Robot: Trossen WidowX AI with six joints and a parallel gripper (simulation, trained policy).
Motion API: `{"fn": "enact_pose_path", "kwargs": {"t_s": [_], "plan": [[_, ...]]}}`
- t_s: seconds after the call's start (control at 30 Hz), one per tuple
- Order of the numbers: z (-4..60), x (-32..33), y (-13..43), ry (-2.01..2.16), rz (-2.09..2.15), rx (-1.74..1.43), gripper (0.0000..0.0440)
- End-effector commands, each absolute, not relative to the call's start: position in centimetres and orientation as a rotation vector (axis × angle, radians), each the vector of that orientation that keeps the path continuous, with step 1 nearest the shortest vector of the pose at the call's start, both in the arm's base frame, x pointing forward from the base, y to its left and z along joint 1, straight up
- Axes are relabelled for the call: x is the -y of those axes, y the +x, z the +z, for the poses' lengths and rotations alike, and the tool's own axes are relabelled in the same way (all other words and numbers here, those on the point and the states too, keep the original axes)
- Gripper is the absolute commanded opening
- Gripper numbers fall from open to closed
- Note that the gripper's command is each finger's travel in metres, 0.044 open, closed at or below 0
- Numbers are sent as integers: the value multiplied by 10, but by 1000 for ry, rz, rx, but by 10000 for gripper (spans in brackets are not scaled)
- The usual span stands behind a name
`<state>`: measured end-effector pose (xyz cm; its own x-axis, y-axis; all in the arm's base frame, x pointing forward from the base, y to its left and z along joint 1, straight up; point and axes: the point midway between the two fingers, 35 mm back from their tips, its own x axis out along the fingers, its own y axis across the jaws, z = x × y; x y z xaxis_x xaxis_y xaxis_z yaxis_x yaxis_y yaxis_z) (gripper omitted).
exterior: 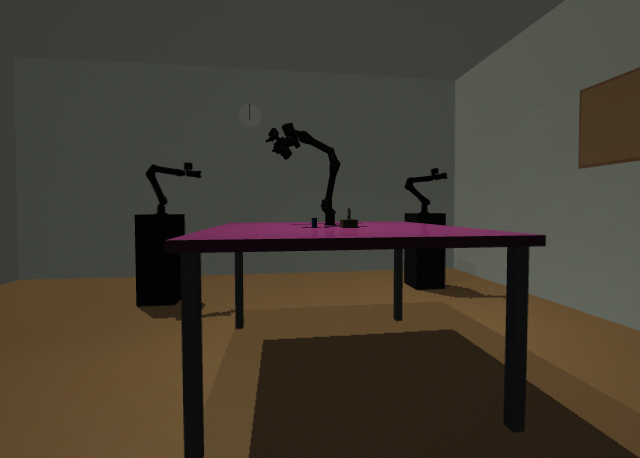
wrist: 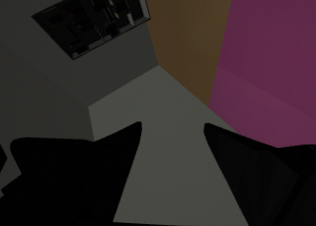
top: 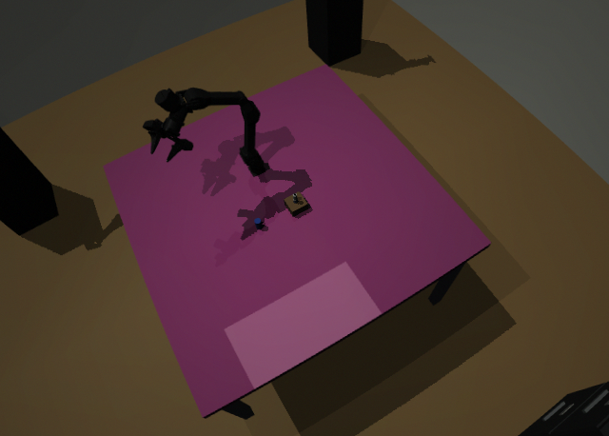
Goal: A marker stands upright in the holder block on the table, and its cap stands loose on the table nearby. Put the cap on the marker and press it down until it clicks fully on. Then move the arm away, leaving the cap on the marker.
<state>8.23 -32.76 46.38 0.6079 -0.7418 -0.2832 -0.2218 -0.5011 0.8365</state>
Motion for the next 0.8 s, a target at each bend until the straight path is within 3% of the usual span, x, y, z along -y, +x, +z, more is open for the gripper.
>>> {"fn": "enact_pose_path", "kwargs": {"t_s": [0.0, 0.77], "plan": [[450, 331, 91, 2064, -846, 712, 313], [376, 334, 151, 2218, -962, 382, 320]]}}
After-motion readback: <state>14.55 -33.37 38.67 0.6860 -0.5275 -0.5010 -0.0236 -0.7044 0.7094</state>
